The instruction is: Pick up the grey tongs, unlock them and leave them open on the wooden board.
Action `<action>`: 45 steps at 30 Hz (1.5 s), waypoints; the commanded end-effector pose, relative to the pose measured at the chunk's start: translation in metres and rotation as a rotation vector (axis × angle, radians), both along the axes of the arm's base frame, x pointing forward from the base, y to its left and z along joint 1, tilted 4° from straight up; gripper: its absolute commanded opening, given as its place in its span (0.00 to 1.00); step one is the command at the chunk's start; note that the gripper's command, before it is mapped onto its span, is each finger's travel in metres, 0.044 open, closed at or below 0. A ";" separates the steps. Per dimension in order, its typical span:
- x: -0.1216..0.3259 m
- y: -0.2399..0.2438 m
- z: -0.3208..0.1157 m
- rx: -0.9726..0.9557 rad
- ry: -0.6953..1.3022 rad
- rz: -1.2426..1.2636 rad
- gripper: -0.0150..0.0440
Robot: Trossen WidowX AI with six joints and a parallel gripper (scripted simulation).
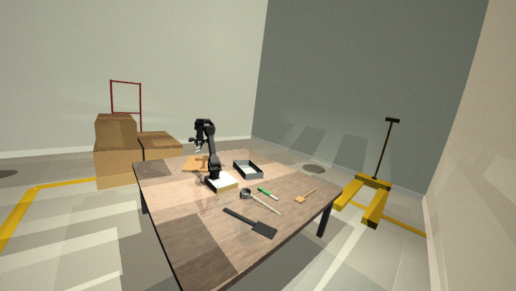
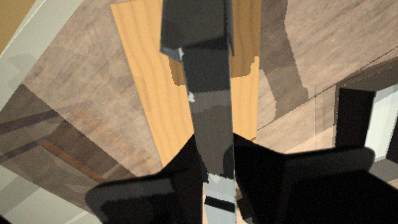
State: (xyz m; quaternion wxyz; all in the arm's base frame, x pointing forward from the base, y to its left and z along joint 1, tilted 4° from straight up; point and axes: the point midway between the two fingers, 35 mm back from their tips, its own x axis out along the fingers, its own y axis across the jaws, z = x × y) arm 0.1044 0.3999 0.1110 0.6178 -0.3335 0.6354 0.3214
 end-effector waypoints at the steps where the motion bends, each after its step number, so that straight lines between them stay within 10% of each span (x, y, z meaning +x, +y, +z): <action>1: -0.001 0.000 -0.007 -0.001 0.006 -0.003 0.00; 45: -0.003 -0.002 -0.079 -0.001 0.006 -0.003 0.00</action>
